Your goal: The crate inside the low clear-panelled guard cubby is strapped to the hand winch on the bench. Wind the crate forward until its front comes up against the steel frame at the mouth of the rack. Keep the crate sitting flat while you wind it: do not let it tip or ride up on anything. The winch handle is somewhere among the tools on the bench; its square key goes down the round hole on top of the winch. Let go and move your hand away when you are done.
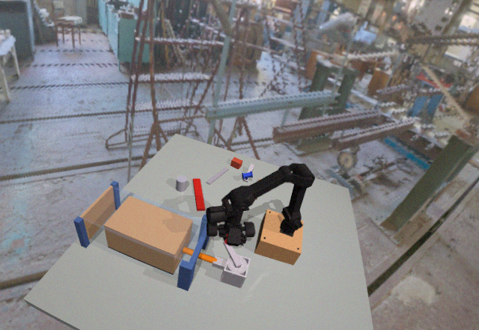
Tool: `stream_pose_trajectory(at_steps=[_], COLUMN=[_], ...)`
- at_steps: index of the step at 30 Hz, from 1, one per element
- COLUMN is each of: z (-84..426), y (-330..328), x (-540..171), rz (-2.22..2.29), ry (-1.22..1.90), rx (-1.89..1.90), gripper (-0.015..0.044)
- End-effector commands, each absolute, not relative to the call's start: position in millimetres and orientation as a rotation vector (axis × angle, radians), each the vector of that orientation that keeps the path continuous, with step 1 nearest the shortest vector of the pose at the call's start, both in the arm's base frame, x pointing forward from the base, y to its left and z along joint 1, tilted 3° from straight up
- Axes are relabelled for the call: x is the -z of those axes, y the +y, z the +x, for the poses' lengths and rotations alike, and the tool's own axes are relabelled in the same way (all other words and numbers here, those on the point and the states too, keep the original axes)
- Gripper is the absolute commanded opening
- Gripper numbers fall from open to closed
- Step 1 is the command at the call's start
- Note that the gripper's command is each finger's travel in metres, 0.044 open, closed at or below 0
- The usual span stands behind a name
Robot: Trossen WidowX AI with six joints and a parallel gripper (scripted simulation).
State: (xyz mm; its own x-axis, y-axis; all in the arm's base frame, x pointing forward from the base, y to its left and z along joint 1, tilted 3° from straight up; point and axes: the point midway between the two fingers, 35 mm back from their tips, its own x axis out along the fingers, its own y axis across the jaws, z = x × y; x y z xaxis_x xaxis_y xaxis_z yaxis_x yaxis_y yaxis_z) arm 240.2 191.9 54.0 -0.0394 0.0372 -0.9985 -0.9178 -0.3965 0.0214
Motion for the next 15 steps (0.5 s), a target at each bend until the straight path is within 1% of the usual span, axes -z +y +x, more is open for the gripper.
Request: stream_pose_trajectory(at_steps=[1, 15], z=[254, 263], y=[211, 231], x=[-57, -59], rz=[-1.454, -1.453], ry=[0.921, 0.919], rx=[-1.529, -1.529], gripper=[0.0, 0.0])
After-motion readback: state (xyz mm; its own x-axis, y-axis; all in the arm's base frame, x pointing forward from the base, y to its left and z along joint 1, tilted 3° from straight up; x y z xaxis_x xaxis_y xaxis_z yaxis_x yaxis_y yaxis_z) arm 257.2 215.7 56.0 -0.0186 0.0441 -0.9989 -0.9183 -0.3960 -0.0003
